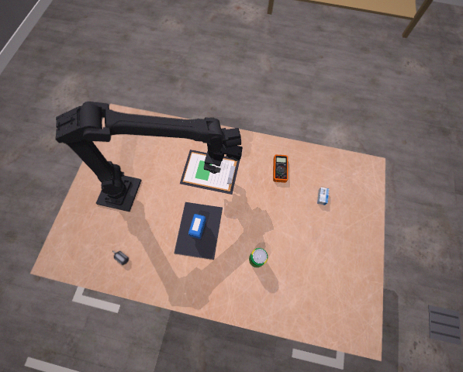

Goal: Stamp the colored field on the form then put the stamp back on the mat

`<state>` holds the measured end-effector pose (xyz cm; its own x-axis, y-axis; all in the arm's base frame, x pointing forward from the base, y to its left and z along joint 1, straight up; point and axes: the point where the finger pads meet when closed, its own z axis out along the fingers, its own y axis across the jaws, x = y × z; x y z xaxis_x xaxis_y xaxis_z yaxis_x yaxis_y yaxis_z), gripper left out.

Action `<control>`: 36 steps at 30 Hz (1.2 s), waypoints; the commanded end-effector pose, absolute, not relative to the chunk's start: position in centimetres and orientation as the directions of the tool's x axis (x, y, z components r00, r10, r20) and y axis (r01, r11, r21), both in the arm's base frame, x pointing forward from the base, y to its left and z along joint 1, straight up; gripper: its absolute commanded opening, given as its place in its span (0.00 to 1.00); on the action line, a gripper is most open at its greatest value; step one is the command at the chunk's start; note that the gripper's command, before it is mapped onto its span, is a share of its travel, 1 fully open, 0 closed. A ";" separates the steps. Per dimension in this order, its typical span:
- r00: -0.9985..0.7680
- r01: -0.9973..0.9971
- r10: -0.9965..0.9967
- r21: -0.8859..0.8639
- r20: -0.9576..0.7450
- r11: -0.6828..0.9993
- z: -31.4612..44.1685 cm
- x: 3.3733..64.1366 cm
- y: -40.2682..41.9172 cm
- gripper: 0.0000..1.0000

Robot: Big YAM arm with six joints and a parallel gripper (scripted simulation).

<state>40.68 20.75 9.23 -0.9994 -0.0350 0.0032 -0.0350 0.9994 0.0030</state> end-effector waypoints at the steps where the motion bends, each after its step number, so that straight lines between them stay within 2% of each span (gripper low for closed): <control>1: -0.999 -0.037 -0.037 0.011 -0.013 0.999 9.7 42.0 21.2 1.00; 22: -1.000 0.000 0.001 0.019 -0.028 1.000 10.9 42.6 21.5 1.00; 28: -0.972 0.226 0.228 0.044 -0.050 0.973 14.0 42.8 21.4 1.00; 36: -0.795 0.607 0.607 0.036 0.000 0.794 18.6 42.6 21.6 1.00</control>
<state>40.68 21.00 13.44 -0.9110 0.4103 0.0408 0.4103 0.9119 -0.0088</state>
